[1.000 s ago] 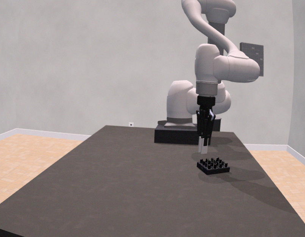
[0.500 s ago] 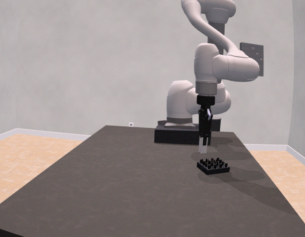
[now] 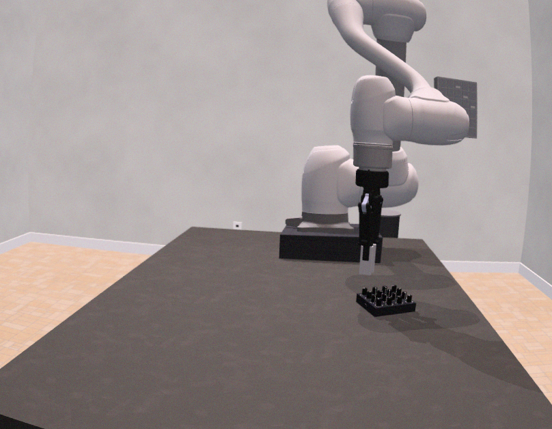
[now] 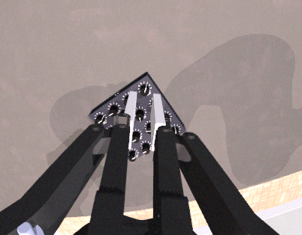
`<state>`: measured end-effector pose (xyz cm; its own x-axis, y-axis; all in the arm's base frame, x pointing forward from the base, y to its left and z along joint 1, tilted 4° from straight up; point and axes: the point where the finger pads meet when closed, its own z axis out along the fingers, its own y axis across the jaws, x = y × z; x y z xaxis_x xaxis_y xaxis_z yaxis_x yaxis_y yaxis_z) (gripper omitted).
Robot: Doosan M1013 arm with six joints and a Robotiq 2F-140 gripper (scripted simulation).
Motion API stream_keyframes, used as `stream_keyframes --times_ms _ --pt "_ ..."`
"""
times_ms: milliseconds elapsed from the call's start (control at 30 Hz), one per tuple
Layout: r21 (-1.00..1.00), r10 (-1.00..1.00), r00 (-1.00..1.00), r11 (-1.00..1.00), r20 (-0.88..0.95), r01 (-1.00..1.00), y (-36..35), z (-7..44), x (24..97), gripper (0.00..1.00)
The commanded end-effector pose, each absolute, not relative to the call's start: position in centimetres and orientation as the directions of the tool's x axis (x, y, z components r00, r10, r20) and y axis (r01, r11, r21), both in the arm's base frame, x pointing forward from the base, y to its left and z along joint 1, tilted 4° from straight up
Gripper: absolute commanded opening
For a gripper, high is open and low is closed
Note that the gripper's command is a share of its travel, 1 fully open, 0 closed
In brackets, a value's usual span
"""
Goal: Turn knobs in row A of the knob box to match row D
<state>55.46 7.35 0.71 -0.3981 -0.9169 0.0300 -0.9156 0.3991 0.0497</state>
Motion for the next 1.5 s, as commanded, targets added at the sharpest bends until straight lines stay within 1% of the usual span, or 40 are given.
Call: stream_keyframes --times_ms 0,67,133,167,467,633,700,833,933,1467 --pt "0.038 -0.844 -0.535 0.536 0.048 -0.843 7.36 0.88 55.47 0.12" --pt "0.034 -0.799 -0.599 0.601 0.051 -0.799 7.36 0.97 55.48 0.12" --pt "0.034 -0.799 -0.599 0.601 0.051 -0.799 7.36 0.97 55.48 0.12" --pt "0.029 -0.732 -0.679 0.681 0.054 -0.732 7.35 1.08 55.49 0.12" --pt "0.009 -0.466 -0.883 0.885 0.060 -0.466 7.34 1.45 55.51 0.12" --pt "-0.002 -0.284 -0.957 0.958 0.061 -0.285 7.34 1.67 55.52 0.12" --pt "-0.002 -0.284 -0.957 0.958 0.061 -0.285 7.34 1.67 55.52 0.12" --pt "-0.011 -0.139 -0.989 0.990 0.060 -0.140 7.33 1.83 55.53 0.12" --pt "-0.013 -0.114 -0.992 0.993 0.059 -0.115 7.33 1.86 55.53 0.12" --pt "-0.013 -0.114 -0.992 0.993 0.059 -0.115 7.33 1.86 55.53 0.12"
